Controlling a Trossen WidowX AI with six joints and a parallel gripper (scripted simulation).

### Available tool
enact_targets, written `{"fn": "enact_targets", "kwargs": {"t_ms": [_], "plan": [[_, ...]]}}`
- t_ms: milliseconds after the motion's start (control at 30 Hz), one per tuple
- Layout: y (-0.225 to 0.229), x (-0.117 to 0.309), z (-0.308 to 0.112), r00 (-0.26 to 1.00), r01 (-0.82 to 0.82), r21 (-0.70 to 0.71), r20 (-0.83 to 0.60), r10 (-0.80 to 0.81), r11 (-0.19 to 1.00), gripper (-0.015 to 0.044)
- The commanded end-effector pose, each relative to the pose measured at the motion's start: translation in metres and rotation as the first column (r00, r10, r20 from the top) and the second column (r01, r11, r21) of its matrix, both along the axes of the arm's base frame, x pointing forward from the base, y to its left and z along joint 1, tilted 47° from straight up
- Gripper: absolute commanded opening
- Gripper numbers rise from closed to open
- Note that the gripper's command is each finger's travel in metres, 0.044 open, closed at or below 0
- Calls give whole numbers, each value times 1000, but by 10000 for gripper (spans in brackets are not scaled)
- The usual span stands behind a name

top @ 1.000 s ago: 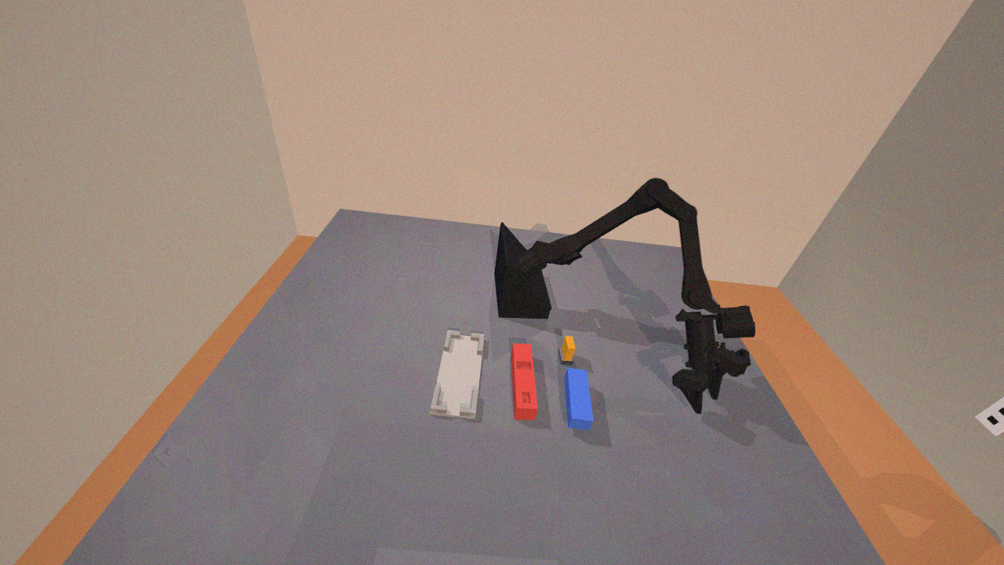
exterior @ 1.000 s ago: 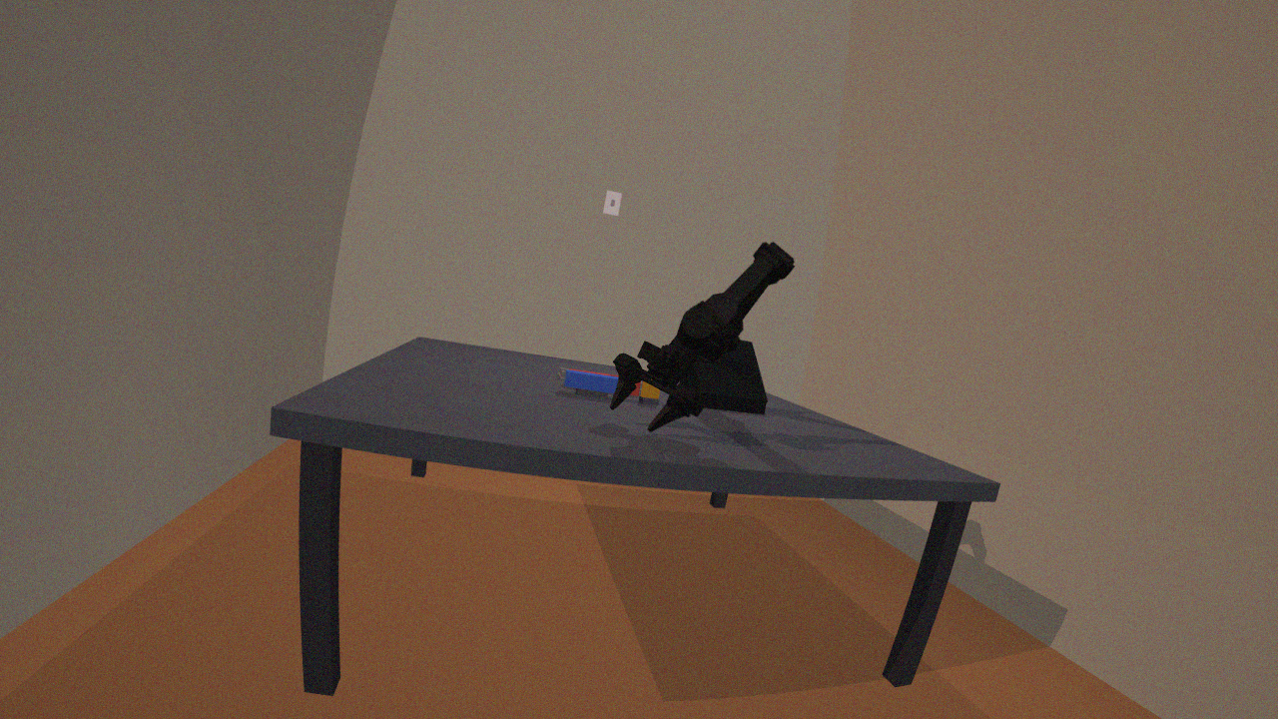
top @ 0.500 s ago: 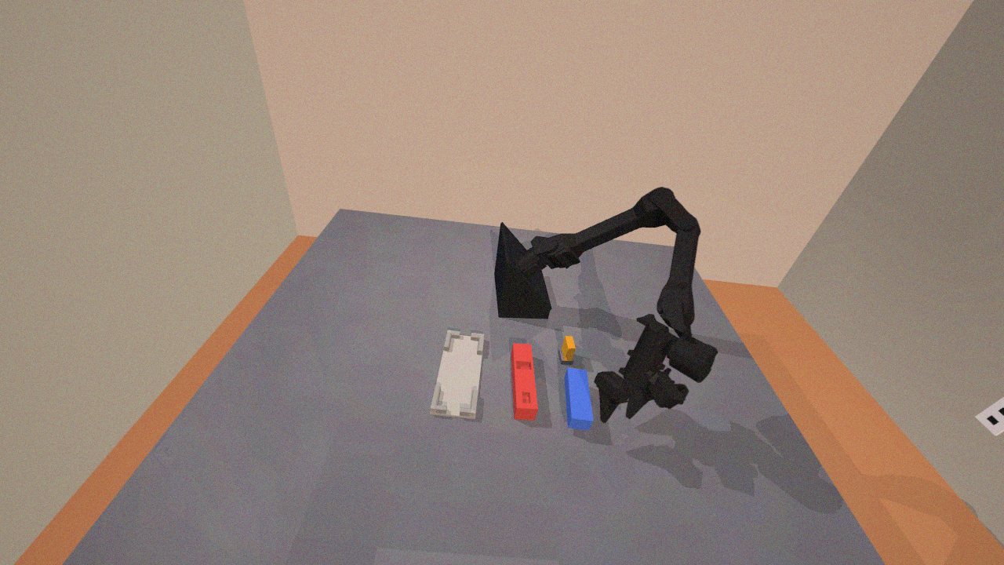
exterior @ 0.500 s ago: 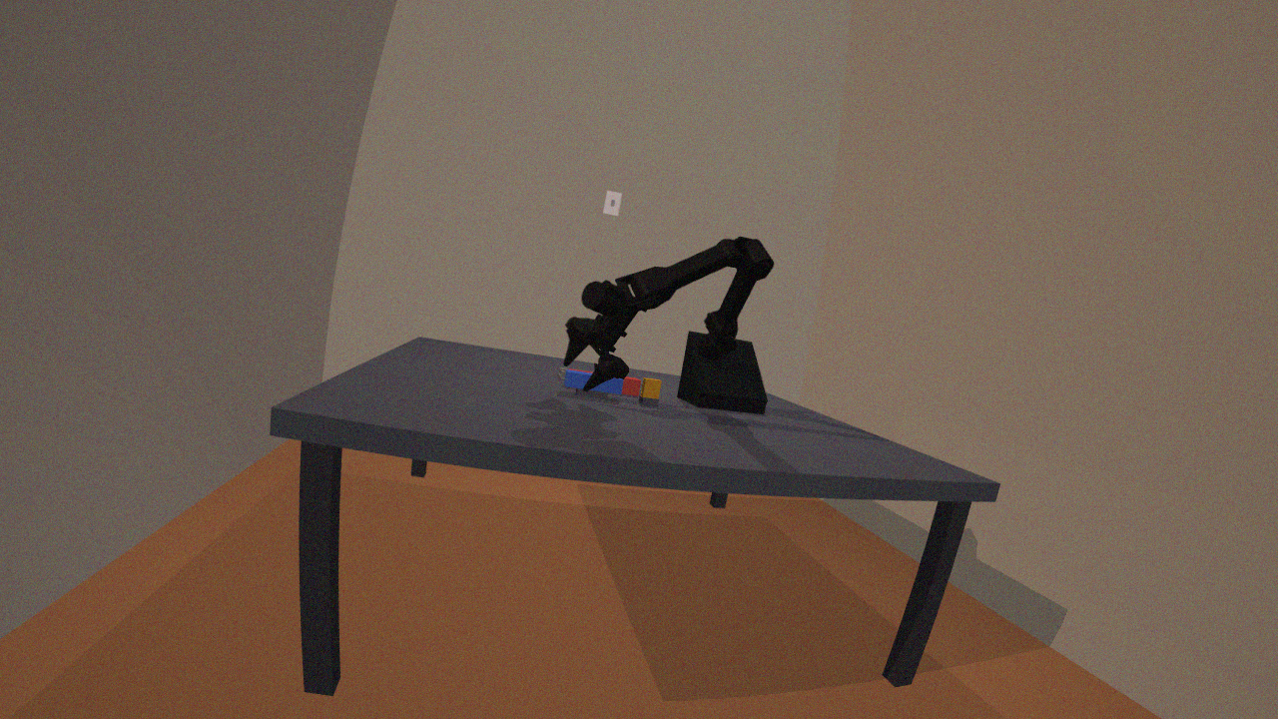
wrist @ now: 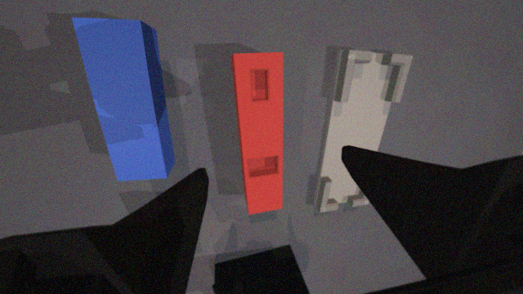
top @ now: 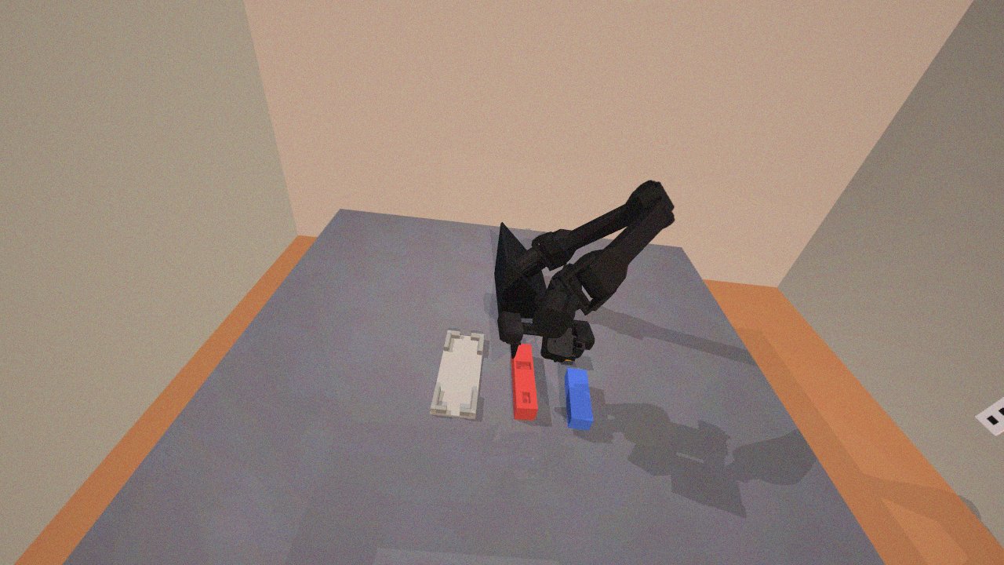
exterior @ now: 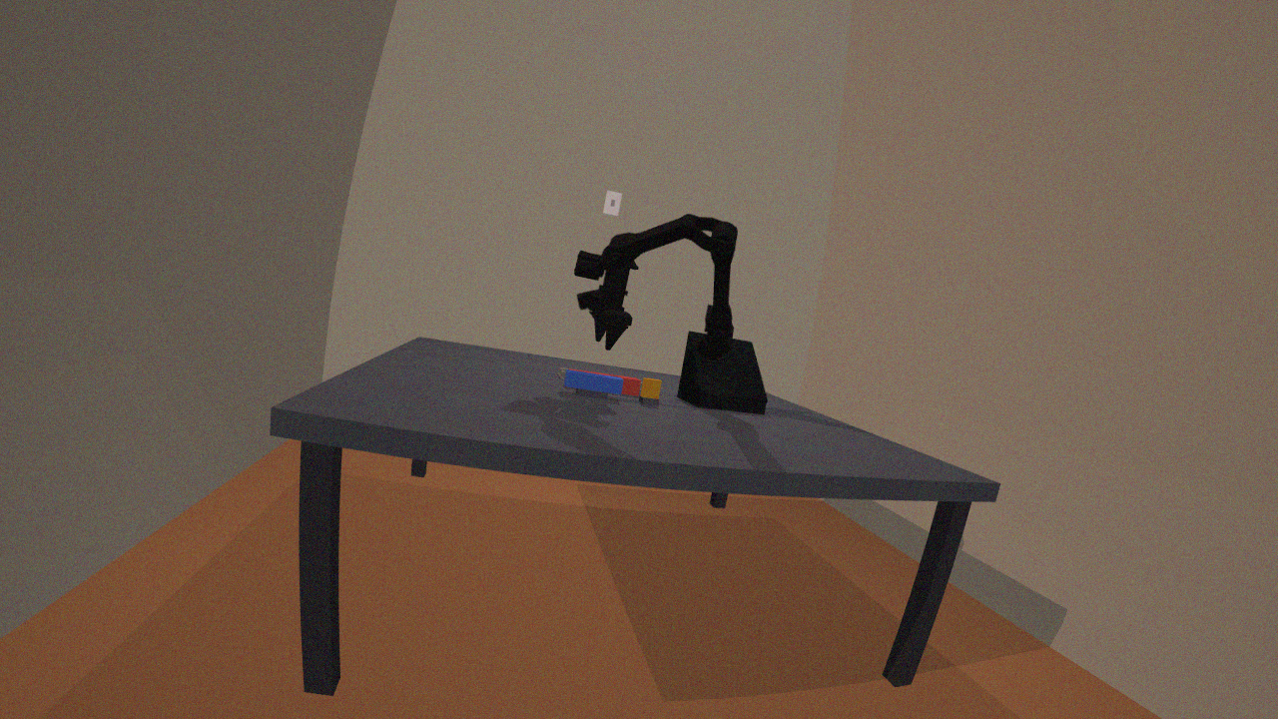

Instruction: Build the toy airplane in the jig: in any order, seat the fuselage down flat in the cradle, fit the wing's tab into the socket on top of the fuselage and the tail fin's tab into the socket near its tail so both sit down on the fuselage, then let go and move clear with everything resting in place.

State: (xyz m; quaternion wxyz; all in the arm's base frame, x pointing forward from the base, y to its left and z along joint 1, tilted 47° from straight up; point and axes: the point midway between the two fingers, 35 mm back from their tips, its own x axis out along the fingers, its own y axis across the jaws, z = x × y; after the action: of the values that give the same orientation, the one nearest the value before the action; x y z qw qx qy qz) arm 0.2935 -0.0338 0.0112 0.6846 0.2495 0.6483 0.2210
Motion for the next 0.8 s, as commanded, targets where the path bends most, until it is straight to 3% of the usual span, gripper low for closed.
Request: {"fn": "enact_targets", "kwargs": {"t_ms": [0, 767], "plan": [[-14, -22, -1, 997, 67, 131, -51, -61, 989, 440], [36, -18, -47, 997, 67, 134, -51, -61, 989, 440]]}}
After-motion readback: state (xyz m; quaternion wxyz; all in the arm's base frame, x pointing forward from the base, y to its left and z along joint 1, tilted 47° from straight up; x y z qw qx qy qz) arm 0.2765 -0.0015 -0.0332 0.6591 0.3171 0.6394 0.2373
